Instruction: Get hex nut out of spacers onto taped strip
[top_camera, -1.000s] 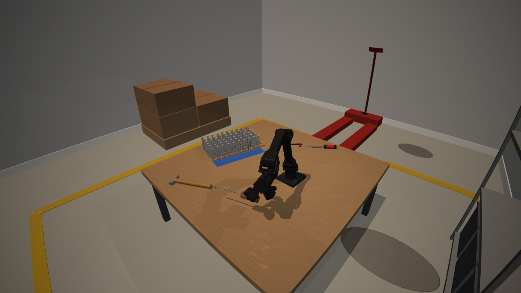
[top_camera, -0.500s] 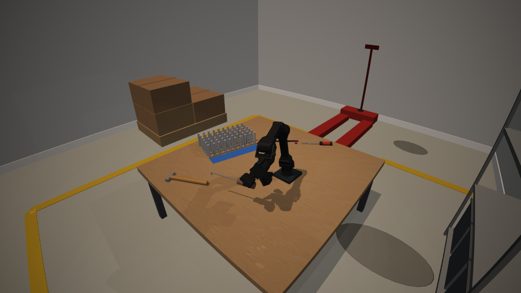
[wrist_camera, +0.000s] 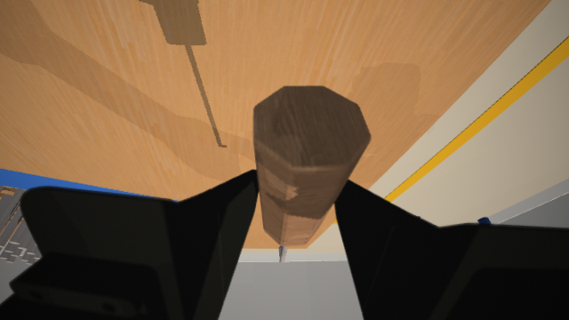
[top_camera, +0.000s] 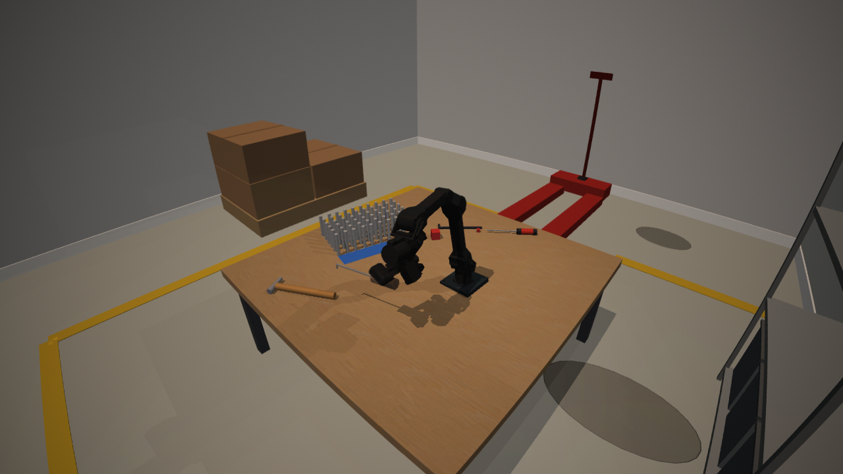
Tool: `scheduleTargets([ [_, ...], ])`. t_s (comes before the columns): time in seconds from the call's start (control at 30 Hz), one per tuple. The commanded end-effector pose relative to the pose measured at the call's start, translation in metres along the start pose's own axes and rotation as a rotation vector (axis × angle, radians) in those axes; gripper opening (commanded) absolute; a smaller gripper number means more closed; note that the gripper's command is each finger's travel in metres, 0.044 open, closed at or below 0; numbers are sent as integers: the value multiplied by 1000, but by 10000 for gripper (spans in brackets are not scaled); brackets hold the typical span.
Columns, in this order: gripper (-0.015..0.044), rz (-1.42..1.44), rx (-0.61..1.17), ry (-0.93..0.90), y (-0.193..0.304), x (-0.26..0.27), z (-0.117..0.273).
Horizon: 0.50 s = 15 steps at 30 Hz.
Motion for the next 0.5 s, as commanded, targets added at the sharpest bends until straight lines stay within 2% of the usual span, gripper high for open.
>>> scheduleTargets([
  [0.0,0,-17,-2,-19,22,7,-8],
  [0.47,0,-88,-11,-63,91,39,-28],
])
Point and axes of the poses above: the point midway between the two fingers, 35 mm back from their tips, its own z axis back along the fingers, its own x axis across the jaws, y = z × x, the point moved 2 cm from there along z, back along the fingers, and after that the axes turned 14 degrees about -z, right-handed, at the moved point
